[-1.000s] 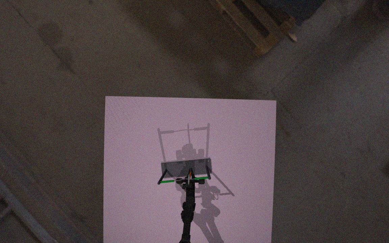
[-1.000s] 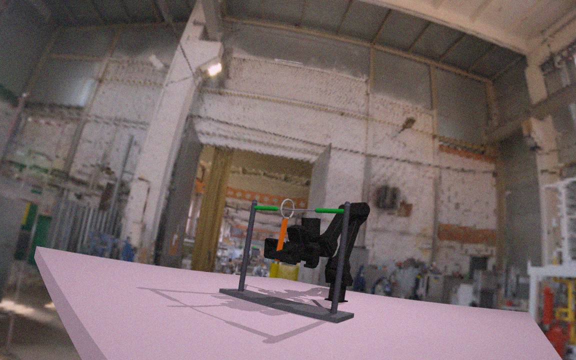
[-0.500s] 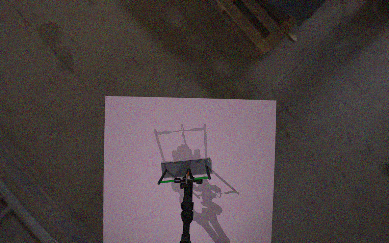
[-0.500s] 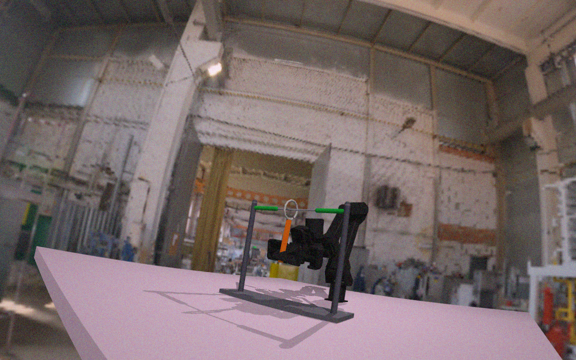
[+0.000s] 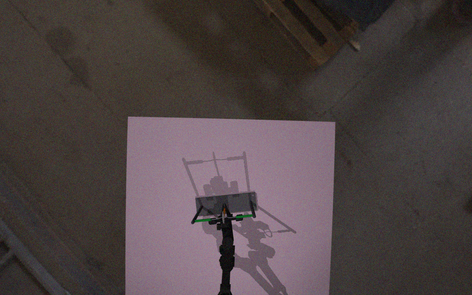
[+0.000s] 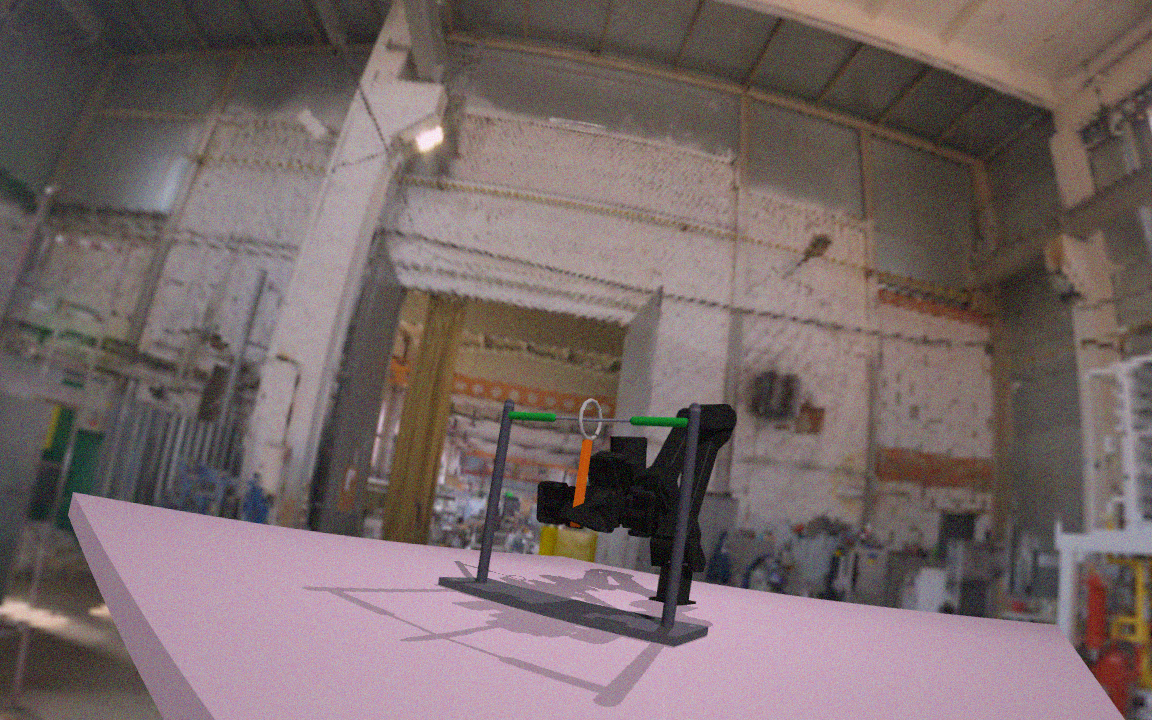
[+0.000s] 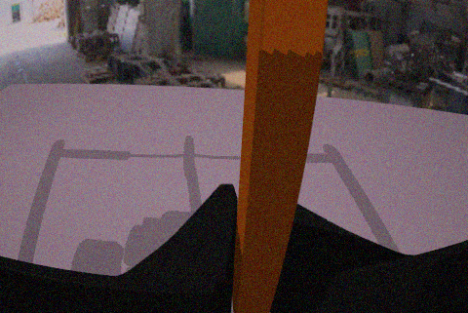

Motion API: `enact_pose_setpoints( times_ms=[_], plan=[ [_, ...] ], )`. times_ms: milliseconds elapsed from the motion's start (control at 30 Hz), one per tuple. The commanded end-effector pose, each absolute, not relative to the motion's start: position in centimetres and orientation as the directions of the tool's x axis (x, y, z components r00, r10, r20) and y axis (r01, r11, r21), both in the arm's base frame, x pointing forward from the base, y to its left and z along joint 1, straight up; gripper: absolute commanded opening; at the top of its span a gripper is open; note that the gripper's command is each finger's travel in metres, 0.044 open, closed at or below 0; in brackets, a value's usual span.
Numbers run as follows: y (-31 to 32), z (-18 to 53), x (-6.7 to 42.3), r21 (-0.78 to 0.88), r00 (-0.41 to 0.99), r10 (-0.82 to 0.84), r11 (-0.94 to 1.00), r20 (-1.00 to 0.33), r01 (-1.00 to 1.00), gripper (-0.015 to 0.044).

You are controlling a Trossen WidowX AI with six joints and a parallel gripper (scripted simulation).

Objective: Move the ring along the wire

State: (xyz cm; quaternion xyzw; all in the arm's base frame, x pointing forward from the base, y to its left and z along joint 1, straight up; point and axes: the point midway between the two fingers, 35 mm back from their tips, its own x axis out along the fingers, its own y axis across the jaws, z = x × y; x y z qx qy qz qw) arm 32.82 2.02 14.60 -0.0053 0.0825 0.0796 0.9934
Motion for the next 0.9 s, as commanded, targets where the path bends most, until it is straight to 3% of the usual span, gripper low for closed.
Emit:
enact_pose_setpoints(
  times_ms=[0,433,867],
  plan=[
    [2.6,14.6,32.7,0.024,0.966,0.198,0.98,-0.167,-0.197,-0.015],
    [4.2,14.7,32.2,0.058,0.943,0.287,0.958,-0.165,-0.282,-0.015],
    [5.3,14.8,31.9,0.044,0.951,0.26,0.966,-0.168,-0.256,-0.015]
  ],
)
